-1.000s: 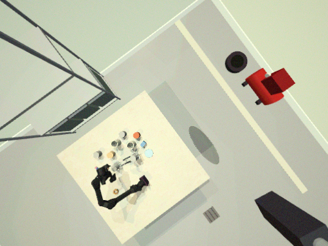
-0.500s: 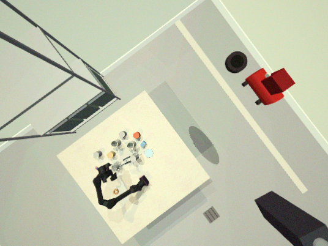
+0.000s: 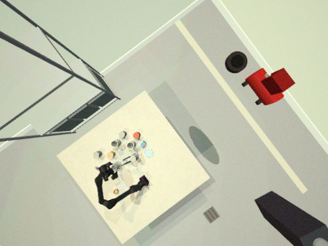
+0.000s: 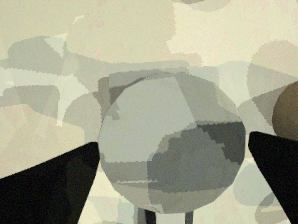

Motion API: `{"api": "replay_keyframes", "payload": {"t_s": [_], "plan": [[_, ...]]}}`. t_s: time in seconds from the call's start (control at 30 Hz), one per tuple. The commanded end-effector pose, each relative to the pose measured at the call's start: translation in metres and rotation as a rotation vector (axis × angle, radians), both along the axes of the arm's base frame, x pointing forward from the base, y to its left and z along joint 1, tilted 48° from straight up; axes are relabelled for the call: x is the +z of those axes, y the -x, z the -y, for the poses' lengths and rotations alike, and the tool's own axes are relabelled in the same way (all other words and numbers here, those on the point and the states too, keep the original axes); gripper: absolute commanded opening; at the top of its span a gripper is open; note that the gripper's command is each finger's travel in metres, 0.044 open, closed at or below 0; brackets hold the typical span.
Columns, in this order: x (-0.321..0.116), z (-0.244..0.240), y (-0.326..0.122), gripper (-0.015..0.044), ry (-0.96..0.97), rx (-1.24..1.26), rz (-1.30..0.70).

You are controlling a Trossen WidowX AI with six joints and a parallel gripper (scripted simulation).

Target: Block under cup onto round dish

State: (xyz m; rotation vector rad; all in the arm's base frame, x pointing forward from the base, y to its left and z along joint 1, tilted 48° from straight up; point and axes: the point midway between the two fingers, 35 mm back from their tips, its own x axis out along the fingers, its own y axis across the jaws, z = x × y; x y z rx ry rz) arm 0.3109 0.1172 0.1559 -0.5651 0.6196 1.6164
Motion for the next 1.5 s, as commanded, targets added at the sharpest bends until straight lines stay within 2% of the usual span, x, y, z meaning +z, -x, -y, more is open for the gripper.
{"api": "replay_keyframes", "payload": {"t_s": [0.0, 0.43, 0.57, 0.77, 1.13, 1.47], "plan": [[-0.005, -0.006, 0.002, 0.0440, -0.004, 0.000, -0.003], [-0.017, -0.020, 0.006, 0.0440, -0.007, 0.001, -0.003], [-0.017, -0.020, 0.006, 0.0335, -0.007, 0.001, -0.003], [-0.017, -0.020, 0.006, 0.0295, -0.007, 0.001, -0.003], [-0.010, -0.013, 0.003, 0.0006, -0.005, -0.016, 0.002], [-0.002, -0.004, 0.000, 0.0000, -0.004, -0.039, 0.009]]}}
